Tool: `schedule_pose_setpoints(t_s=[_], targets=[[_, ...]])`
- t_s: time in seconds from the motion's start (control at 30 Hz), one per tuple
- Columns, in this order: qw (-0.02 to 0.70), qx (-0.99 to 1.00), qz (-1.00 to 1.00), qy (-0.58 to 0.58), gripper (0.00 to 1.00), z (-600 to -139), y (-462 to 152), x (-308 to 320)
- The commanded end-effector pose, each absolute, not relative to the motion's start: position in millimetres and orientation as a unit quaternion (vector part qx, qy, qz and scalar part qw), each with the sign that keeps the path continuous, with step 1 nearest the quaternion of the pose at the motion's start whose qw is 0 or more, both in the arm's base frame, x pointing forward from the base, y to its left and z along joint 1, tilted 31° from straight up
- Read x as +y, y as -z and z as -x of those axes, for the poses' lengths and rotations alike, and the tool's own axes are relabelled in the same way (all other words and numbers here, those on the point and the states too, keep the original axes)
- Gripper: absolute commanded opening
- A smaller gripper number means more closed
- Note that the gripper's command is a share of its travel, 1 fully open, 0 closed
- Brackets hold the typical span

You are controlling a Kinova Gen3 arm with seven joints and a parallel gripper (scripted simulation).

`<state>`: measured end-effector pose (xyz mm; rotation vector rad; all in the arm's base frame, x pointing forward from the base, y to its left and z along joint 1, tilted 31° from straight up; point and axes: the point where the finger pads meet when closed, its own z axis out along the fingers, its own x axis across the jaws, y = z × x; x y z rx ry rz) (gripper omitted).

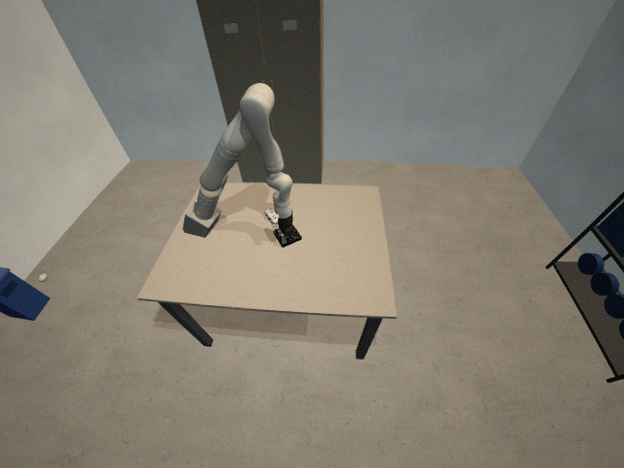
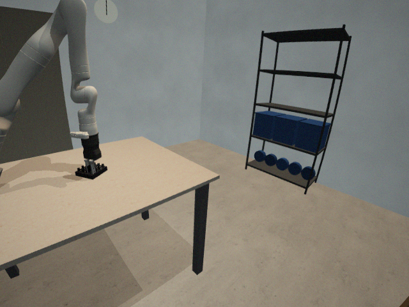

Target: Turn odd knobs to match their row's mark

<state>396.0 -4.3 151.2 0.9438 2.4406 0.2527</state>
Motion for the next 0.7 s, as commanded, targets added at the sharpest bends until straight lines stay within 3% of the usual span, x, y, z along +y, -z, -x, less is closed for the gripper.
schedule_pose_setpoints(t_s=[0.0, 0.47, 0.5, 0.67], targets=[[0.254, 0.898, -0.347, -0.093, 0.46, -396.1, -151.6, -4.3], [0.254, 0.898, -0.347, -0.093, 0.46, -396.1, -151.6, -4.3], [0.254, 0.898, -0.347, -0.093, 0.3, -396.1, -151.6, -4.3], [0.254, 0.898, -0.347, -0.093, 0.3, -396.1, -151.6, -4.3]])
